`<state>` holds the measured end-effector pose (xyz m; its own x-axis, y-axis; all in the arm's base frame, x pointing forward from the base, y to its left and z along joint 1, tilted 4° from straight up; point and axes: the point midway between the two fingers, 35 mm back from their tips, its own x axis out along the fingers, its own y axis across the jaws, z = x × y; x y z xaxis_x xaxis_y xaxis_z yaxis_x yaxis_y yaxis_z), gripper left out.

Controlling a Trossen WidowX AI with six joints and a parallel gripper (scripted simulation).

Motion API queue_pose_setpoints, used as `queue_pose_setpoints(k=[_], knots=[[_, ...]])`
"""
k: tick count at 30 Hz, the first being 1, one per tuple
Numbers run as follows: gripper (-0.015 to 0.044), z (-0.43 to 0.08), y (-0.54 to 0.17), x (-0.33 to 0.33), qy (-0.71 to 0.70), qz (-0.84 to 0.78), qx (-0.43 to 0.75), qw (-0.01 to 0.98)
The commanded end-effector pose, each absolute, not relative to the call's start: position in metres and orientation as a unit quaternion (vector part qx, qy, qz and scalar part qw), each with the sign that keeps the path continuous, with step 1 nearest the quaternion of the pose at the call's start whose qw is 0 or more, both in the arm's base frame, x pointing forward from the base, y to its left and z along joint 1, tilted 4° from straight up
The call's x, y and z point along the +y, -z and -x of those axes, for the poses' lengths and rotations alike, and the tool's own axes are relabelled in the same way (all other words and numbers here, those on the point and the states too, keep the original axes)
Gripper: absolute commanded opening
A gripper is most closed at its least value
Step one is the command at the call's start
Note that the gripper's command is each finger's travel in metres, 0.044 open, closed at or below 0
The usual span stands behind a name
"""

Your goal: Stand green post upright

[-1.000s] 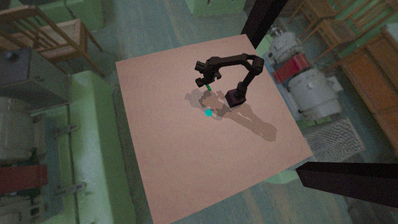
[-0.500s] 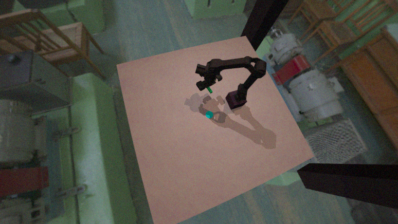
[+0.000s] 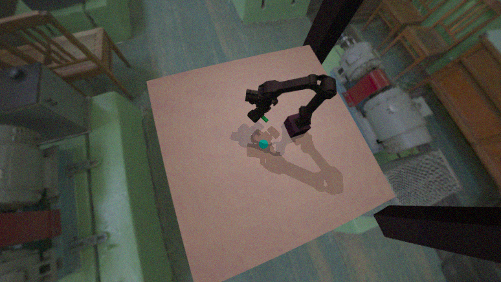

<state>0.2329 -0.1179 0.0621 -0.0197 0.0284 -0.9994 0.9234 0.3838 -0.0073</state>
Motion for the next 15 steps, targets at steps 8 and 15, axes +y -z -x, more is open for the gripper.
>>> queue_pose_setpoints(k=[8, 15], knots=[[0.0023, -0.244, -0.067, -0.090, 0.338, -0.353, 0.628, 0.606], [0.0023, -0.249, -0.069, -0.072, 0.305, -0.323, 0.644, 0.623]])
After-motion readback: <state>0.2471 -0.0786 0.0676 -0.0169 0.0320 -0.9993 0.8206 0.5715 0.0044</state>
